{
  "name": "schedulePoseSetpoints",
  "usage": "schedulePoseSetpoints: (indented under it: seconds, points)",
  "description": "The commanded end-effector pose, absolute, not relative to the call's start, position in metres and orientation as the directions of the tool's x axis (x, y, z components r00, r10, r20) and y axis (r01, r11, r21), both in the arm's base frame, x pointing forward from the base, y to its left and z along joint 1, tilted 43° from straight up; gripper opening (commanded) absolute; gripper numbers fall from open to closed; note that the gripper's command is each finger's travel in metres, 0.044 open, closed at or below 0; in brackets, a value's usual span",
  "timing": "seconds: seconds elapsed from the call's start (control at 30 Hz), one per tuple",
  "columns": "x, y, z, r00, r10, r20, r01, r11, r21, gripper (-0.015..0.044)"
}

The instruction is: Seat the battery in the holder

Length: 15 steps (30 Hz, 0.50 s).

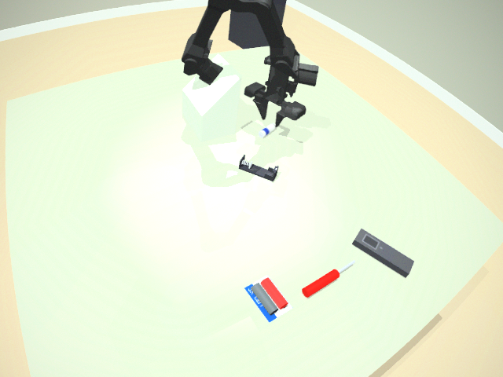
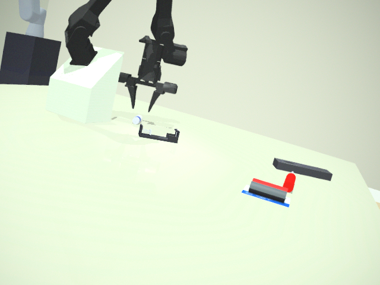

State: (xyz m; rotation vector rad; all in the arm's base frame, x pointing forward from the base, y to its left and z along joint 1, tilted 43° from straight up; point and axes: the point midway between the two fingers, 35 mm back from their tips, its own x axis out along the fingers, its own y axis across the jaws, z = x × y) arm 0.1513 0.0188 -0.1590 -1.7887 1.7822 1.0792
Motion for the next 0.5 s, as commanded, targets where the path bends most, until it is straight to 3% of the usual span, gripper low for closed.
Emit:
schedulePoseSetpoints:
  seconds: [0.0,0.47]
  points:
    - [0.149,0.012,-0.163,-0.11,-0.669,-0.736,-0.961,-0.117,0.25,0.0227]
    - [0.145,-0.003,-0.179,-0.111,-0.67,-0.734,-0.961,-0.115,0.25,0.0227]
